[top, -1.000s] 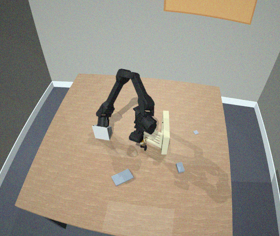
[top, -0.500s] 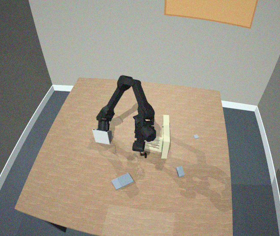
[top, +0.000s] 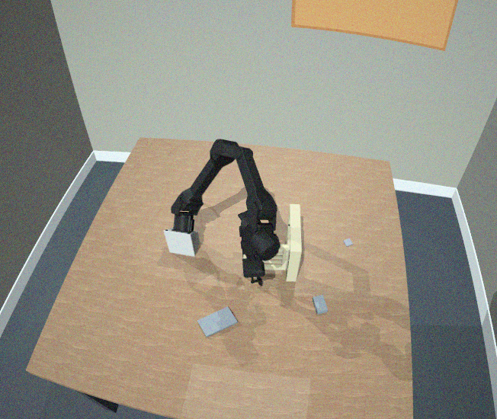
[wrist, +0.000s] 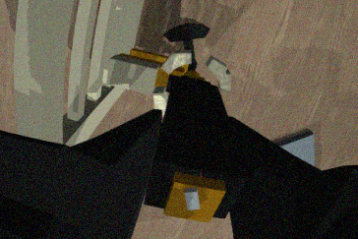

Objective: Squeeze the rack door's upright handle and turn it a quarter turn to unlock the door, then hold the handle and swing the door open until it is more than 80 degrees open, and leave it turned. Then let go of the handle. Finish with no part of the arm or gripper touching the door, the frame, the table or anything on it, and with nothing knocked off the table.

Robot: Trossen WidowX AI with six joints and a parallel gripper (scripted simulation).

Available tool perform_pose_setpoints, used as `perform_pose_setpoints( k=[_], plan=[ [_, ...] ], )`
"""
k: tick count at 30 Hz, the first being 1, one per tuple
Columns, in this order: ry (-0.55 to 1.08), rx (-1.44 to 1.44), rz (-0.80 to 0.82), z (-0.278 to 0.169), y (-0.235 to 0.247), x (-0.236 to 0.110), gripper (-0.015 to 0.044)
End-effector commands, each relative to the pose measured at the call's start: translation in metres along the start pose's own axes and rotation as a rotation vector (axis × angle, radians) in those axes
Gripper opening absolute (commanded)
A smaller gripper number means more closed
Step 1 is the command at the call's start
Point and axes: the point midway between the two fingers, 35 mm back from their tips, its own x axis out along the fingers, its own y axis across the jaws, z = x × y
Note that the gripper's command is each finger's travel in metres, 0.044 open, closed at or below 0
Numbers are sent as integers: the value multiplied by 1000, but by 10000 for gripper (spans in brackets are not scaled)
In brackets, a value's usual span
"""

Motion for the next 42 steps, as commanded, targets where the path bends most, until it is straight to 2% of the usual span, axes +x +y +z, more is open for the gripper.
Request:
perform_pose_setpoints(
  k=[1,10,20,21,42],
  plan=[
    [3,-25,3,0,-1,0,23],
    [3,-25,3,0,-1,0,23],
    [3,-25,3,0,-1,0,285],
    [3,-25,3,0,-1,0,295],
    [4,-24,1,2,-3,-26,295]
  ],
)
